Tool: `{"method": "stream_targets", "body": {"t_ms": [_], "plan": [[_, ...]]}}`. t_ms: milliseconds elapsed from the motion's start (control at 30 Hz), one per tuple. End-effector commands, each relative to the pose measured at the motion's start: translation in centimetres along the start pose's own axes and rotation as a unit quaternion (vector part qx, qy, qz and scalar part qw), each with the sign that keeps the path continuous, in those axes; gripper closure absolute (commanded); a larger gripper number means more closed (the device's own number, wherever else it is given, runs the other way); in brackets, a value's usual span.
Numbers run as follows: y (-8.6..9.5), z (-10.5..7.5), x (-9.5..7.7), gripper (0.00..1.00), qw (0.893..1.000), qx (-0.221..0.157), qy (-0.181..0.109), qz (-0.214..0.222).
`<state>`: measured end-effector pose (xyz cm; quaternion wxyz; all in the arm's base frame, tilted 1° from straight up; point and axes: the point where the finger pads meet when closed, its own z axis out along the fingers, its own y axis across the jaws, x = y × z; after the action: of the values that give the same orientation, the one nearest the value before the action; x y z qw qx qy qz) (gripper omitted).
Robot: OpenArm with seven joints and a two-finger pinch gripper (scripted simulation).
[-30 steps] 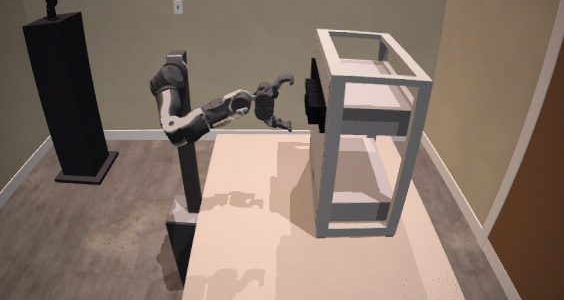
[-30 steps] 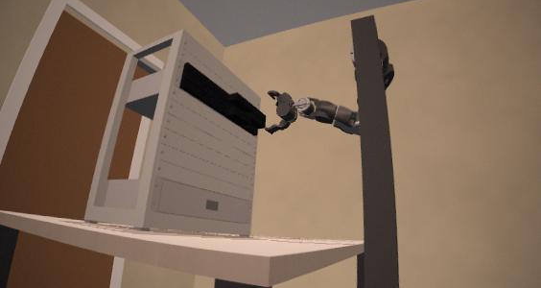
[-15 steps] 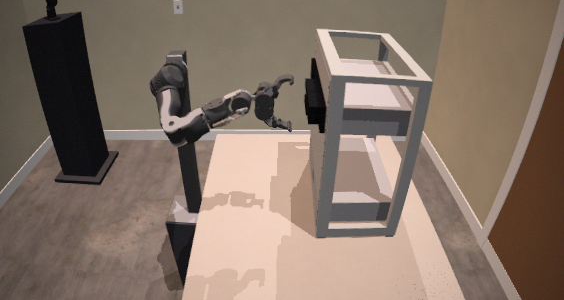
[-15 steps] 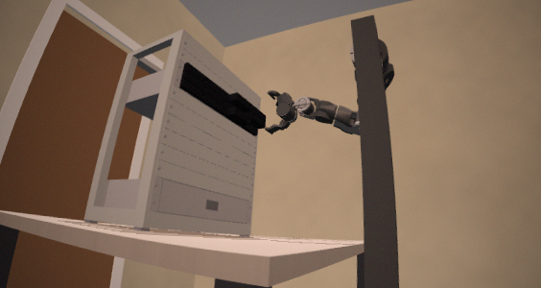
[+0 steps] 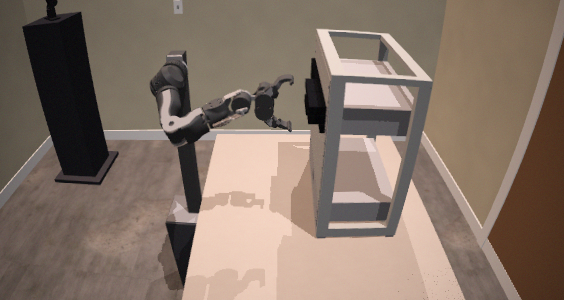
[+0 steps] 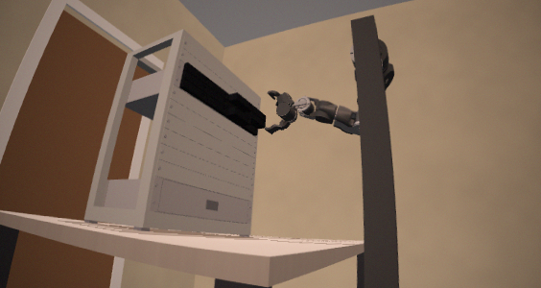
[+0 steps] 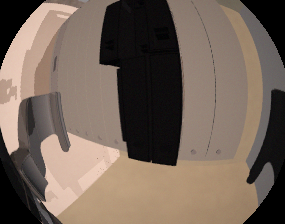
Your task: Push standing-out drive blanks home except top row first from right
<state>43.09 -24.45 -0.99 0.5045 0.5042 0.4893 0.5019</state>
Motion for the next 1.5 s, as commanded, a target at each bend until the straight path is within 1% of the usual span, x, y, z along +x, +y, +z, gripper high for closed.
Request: {"method": "stream_targets", "body": {"t_ms": [0,233,267,1367,1467], "plan": [[0.08,0.02,0.10,0.00,1.000,0.000,0.002,-0.001],[0.08,0.02,0.10,0.00,1.000,0.000,0.002,-0.001],[0.08,0.02,0.10,1.00,1.000,0.000,0.002,-0.001],[0.08,0.02,0.10,1.00,1.000,0.000,0.002,-0.001],[0.10,-0.06,0.29,1.00,1.000,-0.001,0.003,-0.002]]}}
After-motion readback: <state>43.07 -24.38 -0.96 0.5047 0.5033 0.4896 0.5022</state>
